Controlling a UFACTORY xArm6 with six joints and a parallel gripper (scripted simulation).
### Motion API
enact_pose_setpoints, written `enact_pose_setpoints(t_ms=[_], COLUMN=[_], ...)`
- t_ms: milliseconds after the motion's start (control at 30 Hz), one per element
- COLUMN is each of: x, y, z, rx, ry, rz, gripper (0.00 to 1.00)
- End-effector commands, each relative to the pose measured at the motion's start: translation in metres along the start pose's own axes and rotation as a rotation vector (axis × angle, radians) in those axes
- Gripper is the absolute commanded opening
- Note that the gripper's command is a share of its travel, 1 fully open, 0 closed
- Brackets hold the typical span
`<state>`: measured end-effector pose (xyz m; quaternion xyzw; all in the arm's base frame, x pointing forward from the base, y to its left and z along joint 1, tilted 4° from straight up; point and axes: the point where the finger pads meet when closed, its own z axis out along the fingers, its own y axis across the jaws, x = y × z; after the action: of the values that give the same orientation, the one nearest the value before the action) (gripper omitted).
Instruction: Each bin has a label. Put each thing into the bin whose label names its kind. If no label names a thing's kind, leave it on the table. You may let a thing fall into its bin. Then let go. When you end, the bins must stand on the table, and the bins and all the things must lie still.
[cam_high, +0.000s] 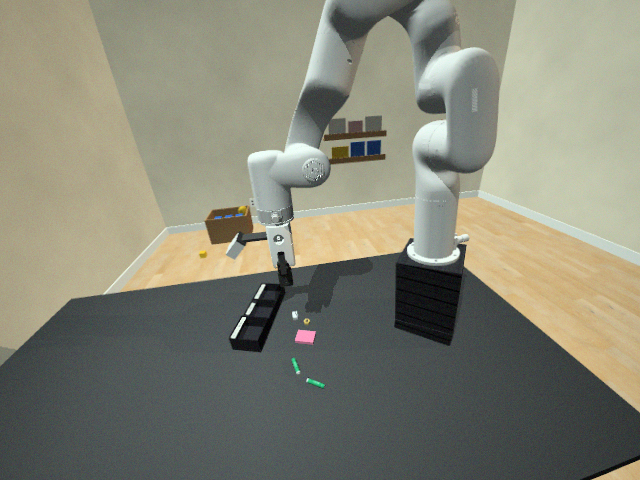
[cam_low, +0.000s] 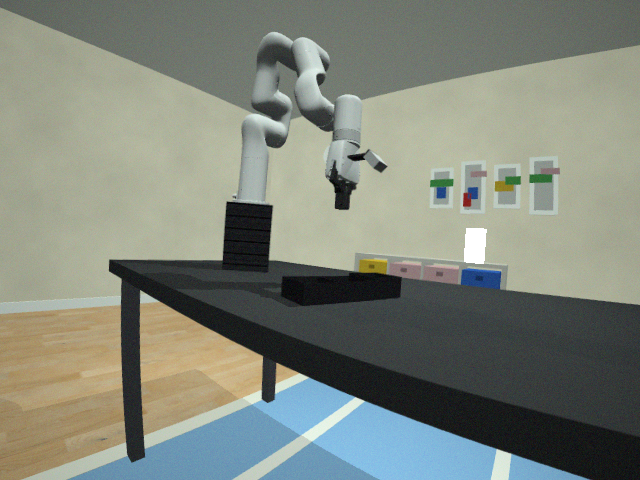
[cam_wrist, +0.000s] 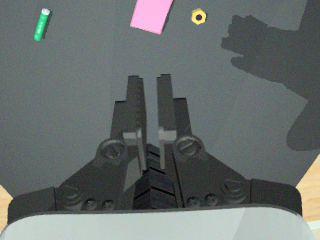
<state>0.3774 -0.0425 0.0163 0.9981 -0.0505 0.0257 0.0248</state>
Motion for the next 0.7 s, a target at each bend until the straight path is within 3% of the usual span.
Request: enact_pose_setpoints(t_ms=[0, 67, 267, 667], x=[0.001, 0.001, 0.016, 0.041], y=[-0.001, -0.001, 0.039, 0.106], z=[-0.001, -0.001, 0.025, 0.069], rx=[0.0, 0.0, 0.0, -0.001], ry=[0.004, 0.004, 0.004, 0.004], rz=[0.01, 0.01, 0.254, 0.254], gripper=[0.07, 0.07, 0.07, 0.07])
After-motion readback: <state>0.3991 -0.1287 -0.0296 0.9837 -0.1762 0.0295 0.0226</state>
